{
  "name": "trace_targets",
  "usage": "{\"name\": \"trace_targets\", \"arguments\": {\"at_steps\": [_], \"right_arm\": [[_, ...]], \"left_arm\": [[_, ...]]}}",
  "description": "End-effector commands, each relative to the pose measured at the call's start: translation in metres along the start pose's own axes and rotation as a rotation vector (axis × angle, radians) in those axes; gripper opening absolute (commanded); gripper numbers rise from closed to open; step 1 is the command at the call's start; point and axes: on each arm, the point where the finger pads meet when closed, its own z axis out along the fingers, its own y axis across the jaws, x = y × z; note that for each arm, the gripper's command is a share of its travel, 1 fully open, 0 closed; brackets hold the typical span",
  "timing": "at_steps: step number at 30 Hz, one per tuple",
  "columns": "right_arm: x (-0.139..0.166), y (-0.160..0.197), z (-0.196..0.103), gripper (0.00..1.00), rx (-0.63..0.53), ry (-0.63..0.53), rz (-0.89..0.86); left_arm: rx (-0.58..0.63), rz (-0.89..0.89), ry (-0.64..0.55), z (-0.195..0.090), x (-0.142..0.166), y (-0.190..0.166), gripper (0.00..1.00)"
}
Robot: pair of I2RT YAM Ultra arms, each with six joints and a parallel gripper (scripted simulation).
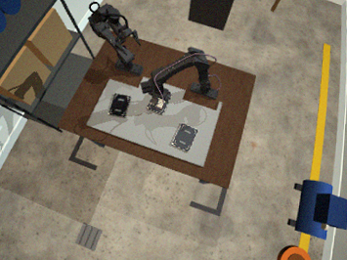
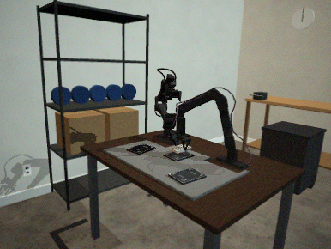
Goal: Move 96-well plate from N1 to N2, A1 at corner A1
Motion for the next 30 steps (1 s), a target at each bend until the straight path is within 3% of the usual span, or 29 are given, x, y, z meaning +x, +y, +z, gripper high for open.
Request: {"name": "trace_targets", "arguments": {"at_steps": [1,5,8,10,25,30], "right_arm": [[0.002,0.0,-0.007,1.0,-0.002,-0.001,-0.001],[0.002,0.0,-0.007,1.0,-0.002,-0.001,-0.001],[0.002,0.0,-0.007,1.0,-0.002,-0.001,-0.001],[0.002,0.0,-0.007,1.0,-0.002,-0.001,-0.001],[0.002,0.0,-0.007,1.0,-0.002,-0.001,-0.001],[0.002,0.0,-0.007,1.0,-0.002,-0.001,-0.001]], "left_arm": [[0.021,-0.021,-0.038,-0.013,-0.009,-0.005,0.8],[0.011,-0.027,-0.029,-0.016,-0.016,-0.005,0.8],[0.049,-0.046,-0.09,-0.012,-0.029,-0.013,0.8],[0.01,-0.05,-0.061,0.0,-0.022,-0.003,0.8],[0.041,-0.043,-0.071,-0.003,-0.023,-0.009,0.8],[0.021,-0.019,-0.049,0.005,-0.009,-0.004,0.8]]}}
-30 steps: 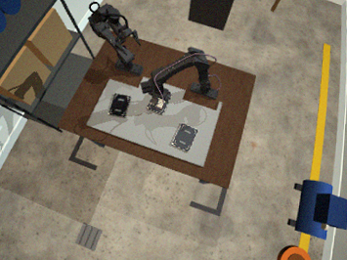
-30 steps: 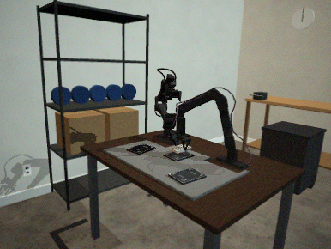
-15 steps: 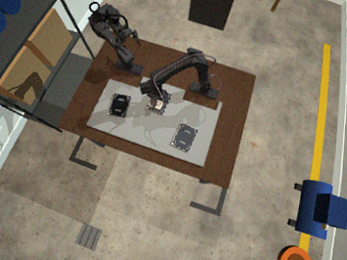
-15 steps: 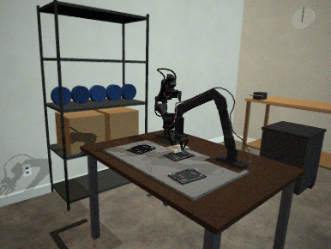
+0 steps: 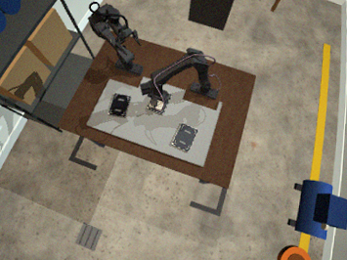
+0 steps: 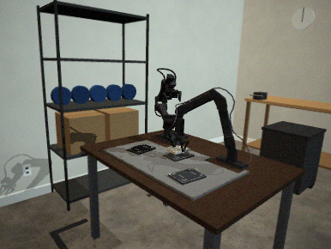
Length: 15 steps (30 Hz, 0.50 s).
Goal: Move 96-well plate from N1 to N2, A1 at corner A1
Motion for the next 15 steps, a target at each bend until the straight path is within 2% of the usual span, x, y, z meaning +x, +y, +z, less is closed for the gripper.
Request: {"name": "trace_targets", "arguments": {"at_steps": [1,12,15], "right_arm": [[0.002,0.0,-0.007,1.0,-0.002,-0.001,-0.001],[0.002,0.0,-0.007,1.0,-0.002,-0.001,-0.001],[0.002,0.0,-0.007,1.0,-0.002,-0.001,-0.001]], "left_arm": [[0.01,0.012,-0.009,-0.003,0.005,0.0,0.8],[0.027,0.014,-0.003,-0.006,0.006,-0.004,0.8],[0.052,0.023,-0.032,-0.013,0.001,-0.013,0.8]]}}
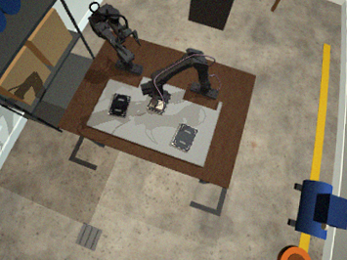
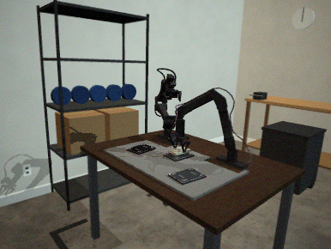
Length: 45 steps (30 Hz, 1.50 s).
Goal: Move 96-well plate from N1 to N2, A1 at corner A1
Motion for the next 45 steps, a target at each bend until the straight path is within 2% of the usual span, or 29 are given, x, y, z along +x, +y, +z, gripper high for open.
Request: {"name": "trace_targets", "arguments": {"at_steps": [1,11,13,22,34,41,44,45], "right_arm": [[0.002,0.0,-0.007,1.0,-0.002,-0.001,-0.001],[0.002,0.0,-0.007,1.0,-0.002,-0.001,-0.001],[0.002,0.0,-0.007,1.0,-0.002,-0.001,-0.001],[0.002,0.0,-0.007,1.0,-0.002,-0.001,-0.001],[0.002,0.0,-0.007,1.0,-0.002,-0.001,-0.001],[0.002,0.0,-0.007,1.0,-0.002,-0.001,-0.001],[0.002,0.0,-0.007,1.0,-0.002,-0.001,-0.001],[0.002,0.0,-0.007,1.0,-0.002,-0.001,-0.001]], "left_arm": [[0.065,0.018,-0.047,-0.019,-0.004,-0.016,0.8],[0.061,0.015,-0.044,-0.019,-0.004,-0.014,0.8],[0.021,0.005,-0.014,-0.002,-0.001,-0.004,0.8],[0.034,0.003,-0.018,0.008,-0.004,-0.005,0.8],[0.015,0.003,-0.006,0.036,-0.001,-0.002,0.8],[0.014,-0.001,-0.006,0.015,-0.002,-0.005,0.8],[0.014,-0.001,-0.006,0.015,-0.002,-0.005,0.8],[0.014,-0.001,-0.006,0.015,-0.002,-0.005,0.91]]}}
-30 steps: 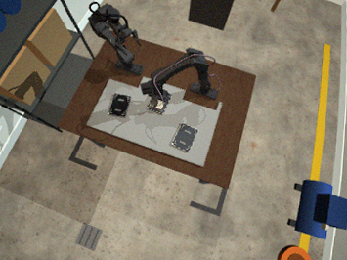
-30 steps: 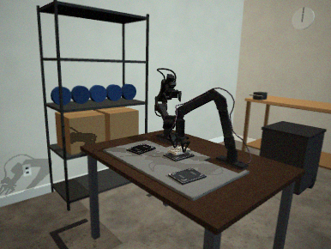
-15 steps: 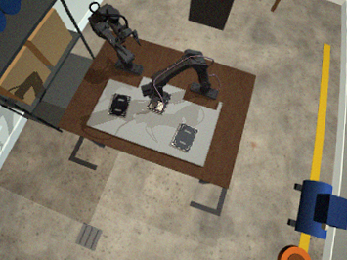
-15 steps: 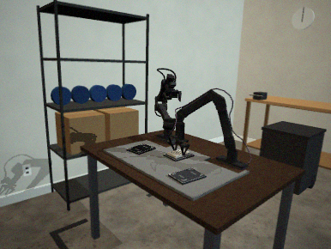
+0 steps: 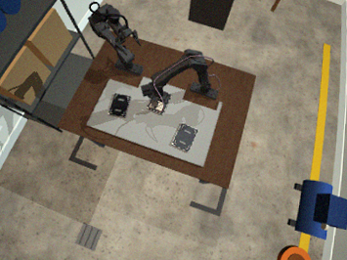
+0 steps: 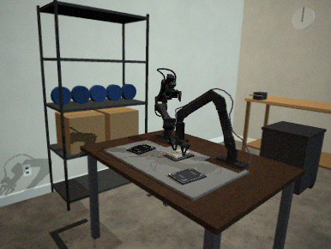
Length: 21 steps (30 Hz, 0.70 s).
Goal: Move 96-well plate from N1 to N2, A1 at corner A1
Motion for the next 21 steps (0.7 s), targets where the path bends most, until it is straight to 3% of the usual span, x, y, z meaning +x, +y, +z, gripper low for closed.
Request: {"name": "trace_targets", "arguments": {"at_steps": [1,21], "right_arm": [[0.002,0.0,-0.007,1.0,-0.002,-0.001,-0.001],[0.002,0.0,-0.007,1.0,-0.002,-0.001,-0.001]], "left_arm": [[0.001,-0.006,-0.002,-0.005,-0.001,-0.002,1.0],[0.043,0.001,-0.037,-0.04,-0.009,-0.002,1.0]]}}
